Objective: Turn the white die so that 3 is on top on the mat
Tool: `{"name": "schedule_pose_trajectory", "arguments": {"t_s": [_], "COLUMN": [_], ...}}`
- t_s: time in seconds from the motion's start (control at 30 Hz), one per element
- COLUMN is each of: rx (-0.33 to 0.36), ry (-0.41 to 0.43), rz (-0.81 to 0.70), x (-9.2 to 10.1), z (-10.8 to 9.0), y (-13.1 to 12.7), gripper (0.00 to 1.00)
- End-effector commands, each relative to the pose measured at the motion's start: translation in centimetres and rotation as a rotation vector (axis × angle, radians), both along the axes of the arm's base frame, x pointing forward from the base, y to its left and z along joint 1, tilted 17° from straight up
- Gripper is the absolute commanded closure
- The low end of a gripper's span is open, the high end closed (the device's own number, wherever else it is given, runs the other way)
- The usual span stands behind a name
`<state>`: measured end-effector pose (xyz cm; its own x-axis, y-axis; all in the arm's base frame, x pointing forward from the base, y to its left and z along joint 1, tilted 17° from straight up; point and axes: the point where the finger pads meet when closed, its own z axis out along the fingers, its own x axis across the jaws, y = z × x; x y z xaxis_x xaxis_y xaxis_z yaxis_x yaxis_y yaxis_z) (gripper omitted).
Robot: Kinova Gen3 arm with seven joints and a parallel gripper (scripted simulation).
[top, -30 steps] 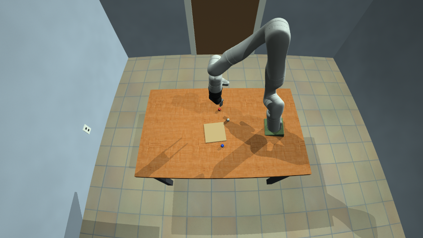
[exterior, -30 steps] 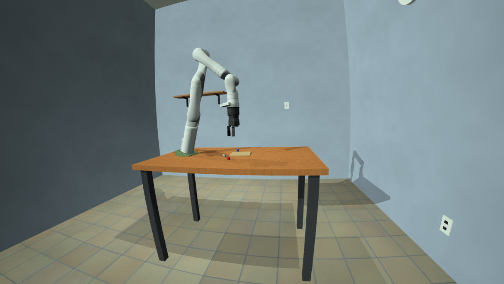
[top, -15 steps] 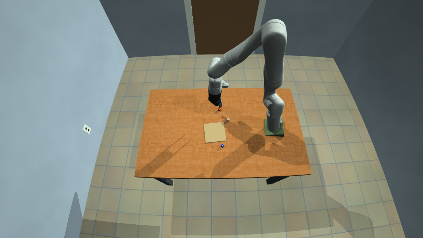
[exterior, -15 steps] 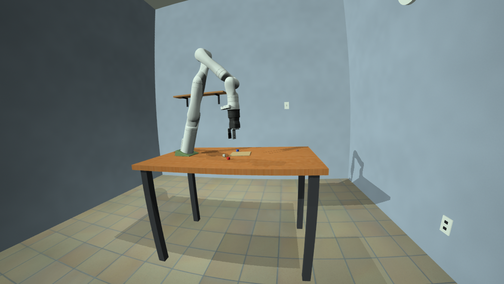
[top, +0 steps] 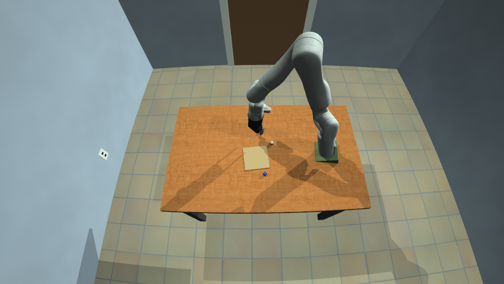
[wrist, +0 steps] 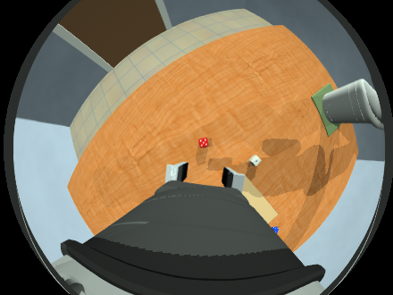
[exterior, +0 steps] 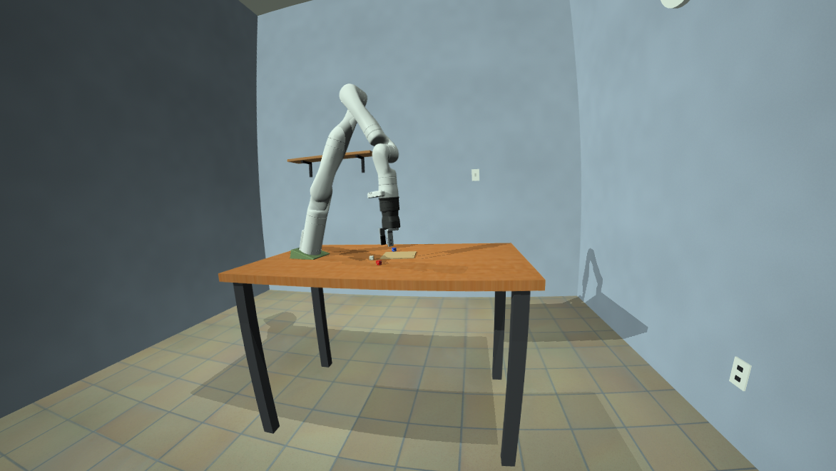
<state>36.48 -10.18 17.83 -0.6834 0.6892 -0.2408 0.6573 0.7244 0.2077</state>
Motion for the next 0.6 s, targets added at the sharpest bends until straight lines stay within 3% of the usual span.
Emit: {"name": "schedule_pose_trajectory", "arguments": {"t_s": [0.0,0.23,0.57], "rx": [-0.010,-0.010,-0.010], "ry": [0.028,0.028,0.028], "rz": [-0.013,-0.013,-0.013], "x": [-0.3,0.2,0.3], "z": [-1.8,-3.7,-3.9], "y": [-0.6,-0.6,-0.6], "gripper": [0.00,0.00,0.00]}}
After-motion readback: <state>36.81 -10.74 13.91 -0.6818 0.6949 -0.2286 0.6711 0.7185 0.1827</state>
